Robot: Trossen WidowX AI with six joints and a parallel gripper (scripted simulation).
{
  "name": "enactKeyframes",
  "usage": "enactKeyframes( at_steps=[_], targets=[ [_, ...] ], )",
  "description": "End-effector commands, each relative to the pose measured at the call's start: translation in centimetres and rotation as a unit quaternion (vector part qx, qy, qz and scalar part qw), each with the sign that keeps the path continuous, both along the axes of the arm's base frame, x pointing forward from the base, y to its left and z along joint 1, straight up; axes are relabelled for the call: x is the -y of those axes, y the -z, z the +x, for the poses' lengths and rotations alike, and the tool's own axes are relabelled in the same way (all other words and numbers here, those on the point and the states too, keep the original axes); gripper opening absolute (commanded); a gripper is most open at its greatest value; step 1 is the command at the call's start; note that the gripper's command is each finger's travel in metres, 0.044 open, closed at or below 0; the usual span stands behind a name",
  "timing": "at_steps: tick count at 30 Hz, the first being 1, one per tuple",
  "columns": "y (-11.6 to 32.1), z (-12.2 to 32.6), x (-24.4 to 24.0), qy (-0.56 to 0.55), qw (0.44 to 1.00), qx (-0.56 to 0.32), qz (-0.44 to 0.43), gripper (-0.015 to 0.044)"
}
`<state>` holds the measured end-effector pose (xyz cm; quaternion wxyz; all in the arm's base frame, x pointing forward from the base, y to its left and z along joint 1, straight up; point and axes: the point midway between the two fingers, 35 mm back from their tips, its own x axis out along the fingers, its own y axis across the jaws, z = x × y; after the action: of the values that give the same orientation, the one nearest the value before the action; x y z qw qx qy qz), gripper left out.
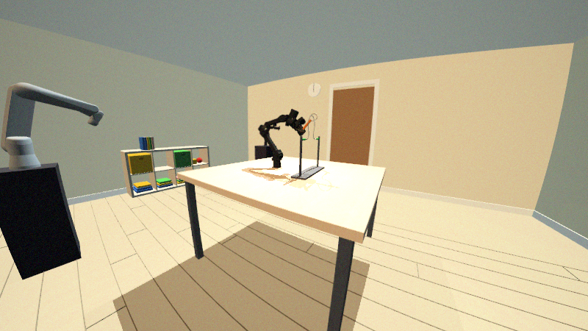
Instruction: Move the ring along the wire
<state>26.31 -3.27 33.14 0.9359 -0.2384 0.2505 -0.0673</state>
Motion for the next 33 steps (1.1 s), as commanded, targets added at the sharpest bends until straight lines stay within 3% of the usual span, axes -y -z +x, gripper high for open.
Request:
enactKeyframes(
  at_steps=[1, 33],
  targets=[
    [-0.1, 0.0, 0.2, 0.001, 1.000, 0.005, -0.026, -0.0150],
    [-1.4, 0.1, 1.7, 0.001, 0.969, 0.033, -0.244, -0.0150]
  ],
)
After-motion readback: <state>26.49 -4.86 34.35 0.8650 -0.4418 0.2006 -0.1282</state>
